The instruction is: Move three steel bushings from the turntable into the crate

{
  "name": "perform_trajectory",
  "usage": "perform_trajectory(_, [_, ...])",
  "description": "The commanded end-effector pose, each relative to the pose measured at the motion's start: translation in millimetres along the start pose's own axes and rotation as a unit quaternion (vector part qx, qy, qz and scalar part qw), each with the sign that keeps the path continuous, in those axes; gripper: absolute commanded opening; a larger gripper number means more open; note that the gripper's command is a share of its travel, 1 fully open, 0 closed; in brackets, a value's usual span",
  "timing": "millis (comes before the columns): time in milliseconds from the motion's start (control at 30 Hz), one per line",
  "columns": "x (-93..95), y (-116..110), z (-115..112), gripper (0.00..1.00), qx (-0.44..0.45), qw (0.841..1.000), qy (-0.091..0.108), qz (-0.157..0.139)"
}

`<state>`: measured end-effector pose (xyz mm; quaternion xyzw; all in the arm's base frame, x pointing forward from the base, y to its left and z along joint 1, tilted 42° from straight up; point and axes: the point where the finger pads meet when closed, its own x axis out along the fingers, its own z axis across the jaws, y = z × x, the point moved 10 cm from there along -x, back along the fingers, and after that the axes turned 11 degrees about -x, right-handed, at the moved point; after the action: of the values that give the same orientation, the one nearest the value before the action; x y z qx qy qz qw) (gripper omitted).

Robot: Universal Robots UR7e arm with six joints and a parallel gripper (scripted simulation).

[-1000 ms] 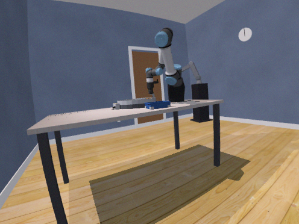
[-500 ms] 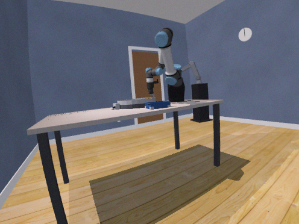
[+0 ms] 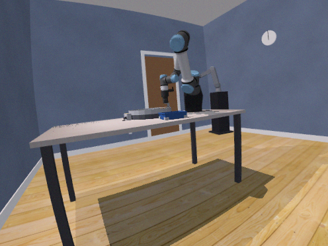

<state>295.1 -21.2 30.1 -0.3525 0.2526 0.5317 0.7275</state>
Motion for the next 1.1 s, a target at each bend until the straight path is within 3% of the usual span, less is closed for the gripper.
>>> perform_trajectory(0, [-0.2, -0.2, -0.2, 0.00, 0.000, 1.000, 0.000, 0.000])
perform_trajectory(1067, [-4.7, -0.8, 2.7, 0.00, 0.000, 1.000, 0.000, 0.000])
